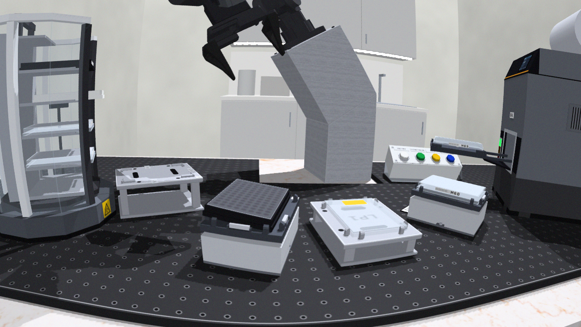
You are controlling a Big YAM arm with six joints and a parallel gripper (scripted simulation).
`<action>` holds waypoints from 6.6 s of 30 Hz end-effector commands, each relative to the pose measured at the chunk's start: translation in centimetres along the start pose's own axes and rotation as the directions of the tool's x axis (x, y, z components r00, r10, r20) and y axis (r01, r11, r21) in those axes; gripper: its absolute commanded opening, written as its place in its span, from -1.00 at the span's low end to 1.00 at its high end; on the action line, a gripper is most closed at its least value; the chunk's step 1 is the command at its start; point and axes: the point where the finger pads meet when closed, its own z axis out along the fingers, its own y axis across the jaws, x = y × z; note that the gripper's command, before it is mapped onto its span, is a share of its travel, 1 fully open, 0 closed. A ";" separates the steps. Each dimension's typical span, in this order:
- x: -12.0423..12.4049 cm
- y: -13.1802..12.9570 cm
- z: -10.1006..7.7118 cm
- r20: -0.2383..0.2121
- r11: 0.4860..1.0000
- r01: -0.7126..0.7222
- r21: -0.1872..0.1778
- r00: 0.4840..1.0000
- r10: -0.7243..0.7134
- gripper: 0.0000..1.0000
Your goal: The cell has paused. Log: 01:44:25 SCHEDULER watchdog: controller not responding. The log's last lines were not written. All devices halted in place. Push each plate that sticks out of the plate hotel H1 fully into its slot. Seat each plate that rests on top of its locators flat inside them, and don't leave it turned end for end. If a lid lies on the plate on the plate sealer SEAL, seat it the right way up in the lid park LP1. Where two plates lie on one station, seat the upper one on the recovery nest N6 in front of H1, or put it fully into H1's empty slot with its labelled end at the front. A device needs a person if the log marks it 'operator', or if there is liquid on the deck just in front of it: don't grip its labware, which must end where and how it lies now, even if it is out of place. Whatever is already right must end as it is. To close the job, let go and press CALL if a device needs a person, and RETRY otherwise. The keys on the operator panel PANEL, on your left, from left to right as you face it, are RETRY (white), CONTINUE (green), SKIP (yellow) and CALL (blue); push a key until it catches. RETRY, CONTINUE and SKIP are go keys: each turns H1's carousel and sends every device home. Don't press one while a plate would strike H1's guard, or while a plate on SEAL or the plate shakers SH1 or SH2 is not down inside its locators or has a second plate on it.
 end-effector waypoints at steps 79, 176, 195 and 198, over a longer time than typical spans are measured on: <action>-5.8 12.8 0.4 -0.117 0.839 -0.143 0.525 0.965 0.237 1.00; 0.0 -11.3 -15.5 0.312 0.401 -0.785 0.473 0.574 0.757 1.00; 1.1 -11.3 -15.2 0.531 0.323 -0.826 0.462 0.549 0.645 1.00; 1.1 -11.3 -15.2 0.587 0.300 -0.838 0.455 0.536 0.607 1.00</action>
